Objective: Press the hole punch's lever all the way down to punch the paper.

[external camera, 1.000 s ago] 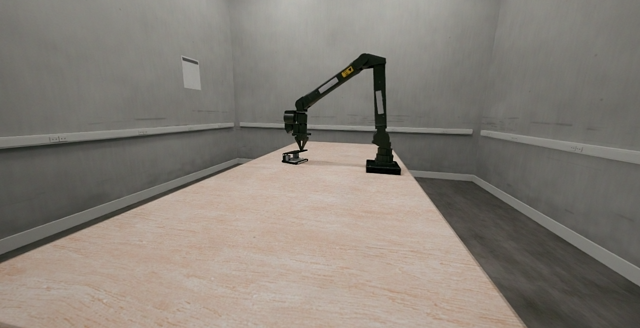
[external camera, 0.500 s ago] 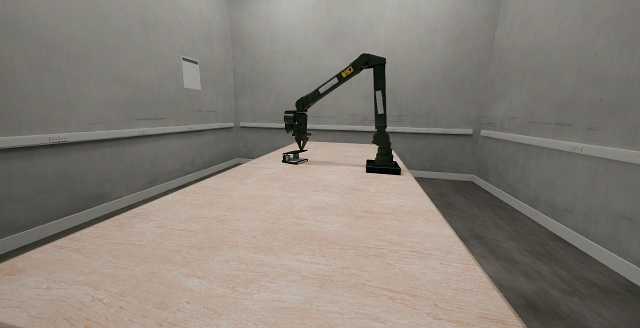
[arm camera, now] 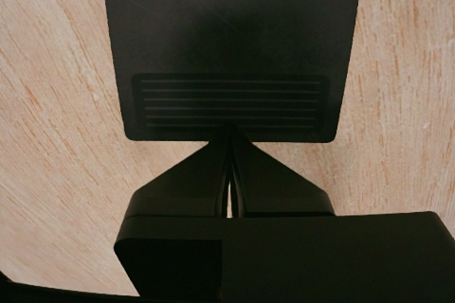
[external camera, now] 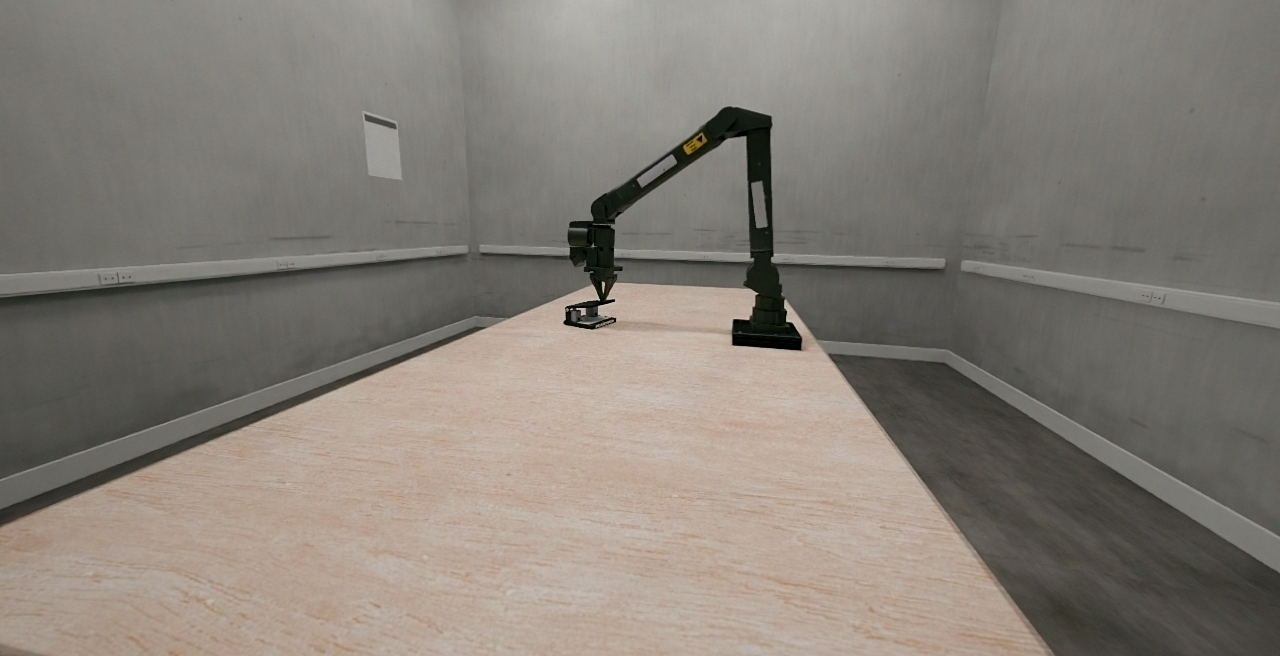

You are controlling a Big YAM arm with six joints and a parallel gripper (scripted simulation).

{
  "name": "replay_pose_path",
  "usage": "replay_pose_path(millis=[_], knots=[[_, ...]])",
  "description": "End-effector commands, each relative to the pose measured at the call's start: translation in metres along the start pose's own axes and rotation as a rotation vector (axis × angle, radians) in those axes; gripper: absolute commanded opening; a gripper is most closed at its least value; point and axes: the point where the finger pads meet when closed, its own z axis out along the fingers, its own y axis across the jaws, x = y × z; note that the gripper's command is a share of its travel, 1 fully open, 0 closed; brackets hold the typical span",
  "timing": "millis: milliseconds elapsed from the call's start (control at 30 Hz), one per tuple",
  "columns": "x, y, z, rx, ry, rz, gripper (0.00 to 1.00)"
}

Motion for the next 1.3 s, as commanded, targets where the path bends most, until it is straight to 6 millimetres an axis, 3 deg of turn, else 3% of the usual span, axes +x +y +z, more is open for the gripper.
replay_pose_path(millis=[0, 1267], knots=[[-0.0010, 0.0019, 0.0342, 0.008, 0.021, 0.007, 0.00], [0.0002, 0.0012, 0.0442, 0.009, 0.021, 0.008, 0.00]])
